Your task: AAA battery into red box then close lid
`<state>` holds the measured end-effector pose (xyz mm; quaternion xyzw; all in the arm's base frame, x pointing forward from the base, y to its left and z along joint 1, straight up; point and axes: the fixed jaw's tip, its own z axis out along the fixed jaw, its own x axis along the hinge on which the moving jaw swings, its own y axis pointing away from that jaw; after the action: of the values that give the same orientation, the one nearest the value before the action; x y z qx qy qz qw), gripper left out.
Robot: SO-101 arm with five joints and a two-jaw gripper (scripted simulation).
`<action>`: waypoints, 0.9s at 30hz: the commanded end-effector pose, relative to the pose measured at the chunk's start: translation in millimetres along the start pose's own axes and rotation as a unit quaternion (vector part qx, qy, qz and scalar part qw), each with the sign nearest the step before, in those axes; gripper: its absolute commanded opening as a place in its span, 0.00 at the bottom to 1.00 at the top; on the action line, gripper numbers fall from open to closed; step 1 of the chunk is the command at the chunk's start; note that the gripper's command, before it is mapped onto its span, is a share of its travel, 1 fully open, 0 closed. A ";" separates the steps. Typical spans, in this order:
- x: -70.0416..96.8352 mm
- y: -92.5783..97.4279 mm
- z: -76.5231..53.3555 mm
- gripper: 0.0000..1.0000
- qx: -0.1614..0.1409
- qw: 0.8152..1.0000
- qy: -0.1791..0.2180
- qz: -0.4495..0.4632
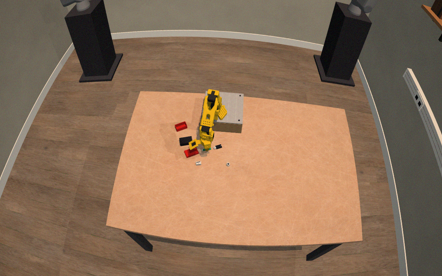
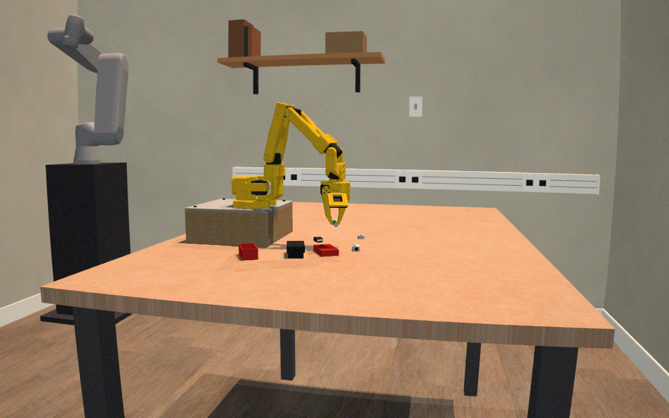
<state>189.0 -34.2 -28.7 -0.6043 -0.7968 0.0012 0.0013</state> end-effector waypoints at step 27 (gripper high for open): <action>3.3 -2.3 -12.9 0.03 -0.001 1.000 0.000 0.000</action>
<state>187.5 -33.9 -18.0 -0.6043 -0.7968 0.0008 0.0004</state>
